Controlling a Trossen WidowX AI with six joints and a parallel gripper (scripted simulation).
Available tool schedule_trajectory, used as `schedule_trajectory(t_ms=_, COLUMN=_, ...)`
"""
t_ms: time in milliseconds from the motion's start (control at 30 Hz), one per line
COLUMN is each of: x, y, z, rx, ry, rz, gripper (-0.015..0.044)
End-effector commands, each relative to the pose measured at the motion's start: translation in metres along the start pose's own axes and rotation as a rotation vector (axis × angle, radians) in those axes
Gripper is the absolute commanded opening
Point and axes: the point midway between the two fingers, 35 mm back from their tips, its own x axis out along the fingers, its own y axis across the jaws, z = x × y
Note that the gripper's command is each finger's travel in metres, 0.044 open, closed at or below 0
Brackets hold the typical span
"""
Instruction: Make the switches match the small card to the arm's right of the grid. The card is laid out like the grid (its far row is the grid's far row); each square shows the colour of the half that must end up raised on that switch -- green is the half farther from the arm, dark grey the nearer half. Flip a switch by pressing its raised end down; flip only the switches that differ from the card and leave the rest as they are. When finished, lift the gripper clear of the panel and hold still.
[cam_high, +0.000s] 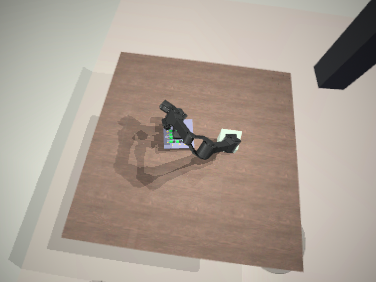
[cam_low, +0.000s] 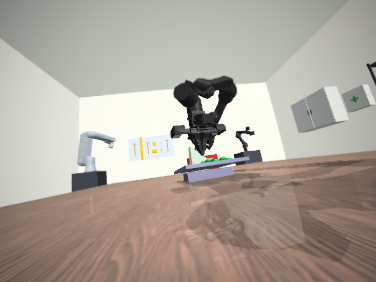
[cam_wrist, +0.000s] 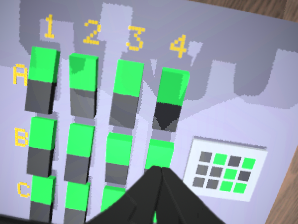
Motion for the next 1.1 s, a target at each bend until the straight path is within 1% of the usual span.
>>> schedule_trajectory(t_ms=0, x=0.005, y=-0.001, z=-0.001, rx=0.008, ry=0.001, rz=0.007, gripper=0.0)
schedule_trajectory(t_ms=300, x=0.017, y=0.0, z=-0.001, rx=0.008, ry=0.001, rz=0.007, gripper=0.0)
schedule_trajectory(t_ms=1067, x=0.018, y=0.0, z=-0.001, rx=0.008, ry=0.001, rz=0.007, gripper=0.0)
